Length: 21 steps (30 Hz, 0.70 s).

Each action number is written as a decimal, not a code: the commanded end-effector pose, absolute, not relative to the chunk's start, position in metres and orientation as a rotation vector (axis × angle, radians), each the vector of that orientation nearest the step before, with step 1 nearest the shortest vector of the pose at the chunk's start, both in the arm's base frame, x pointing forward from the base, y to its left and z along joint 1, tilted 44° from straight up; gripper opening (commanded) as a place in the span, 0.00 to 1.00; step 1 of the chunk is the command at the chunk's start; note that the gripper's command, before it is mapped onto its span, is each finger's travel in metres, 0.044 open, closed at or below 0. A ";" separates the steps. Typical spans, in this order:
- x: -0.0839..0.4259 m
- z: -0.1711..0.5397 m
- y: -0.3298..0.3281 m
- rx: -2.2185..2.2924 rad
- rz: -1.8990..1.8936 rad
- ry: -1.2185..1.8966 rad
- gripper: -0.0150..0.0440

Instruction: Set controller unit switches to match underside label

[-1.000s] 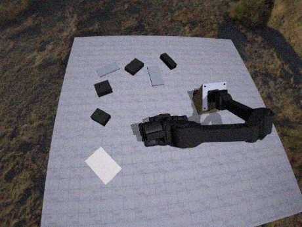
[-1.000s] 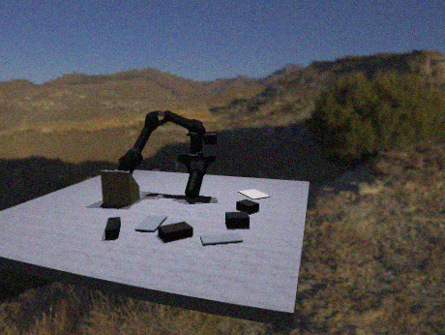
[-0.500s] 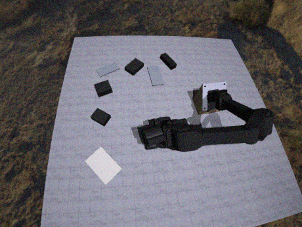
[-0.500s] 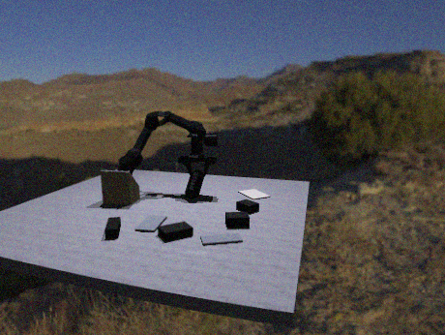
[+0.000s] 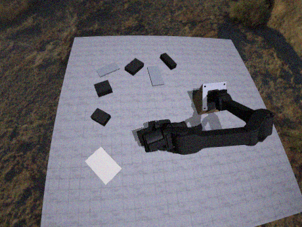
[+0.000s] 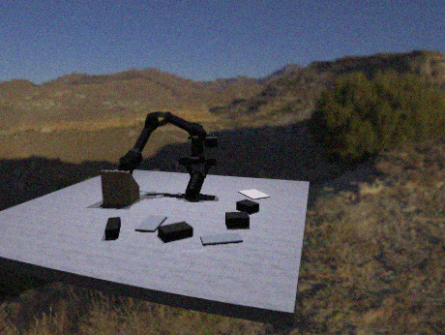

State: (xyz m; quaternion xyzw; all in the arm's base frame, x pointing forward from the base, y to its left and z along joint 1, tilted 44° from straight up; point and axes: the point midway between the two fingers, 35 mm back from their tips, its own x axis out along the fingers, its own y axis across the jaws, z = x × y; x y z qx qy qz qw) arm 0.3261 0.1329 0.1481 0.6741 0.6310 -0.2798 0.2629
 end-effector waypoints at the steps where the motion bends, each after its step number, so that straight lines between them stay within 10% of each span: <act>1: 0.324 0.143 0.134 1.817 -0.784 1.702 0.83; 21: 0.325 0.140 0.150 1.818 -0.782 1.703 0.83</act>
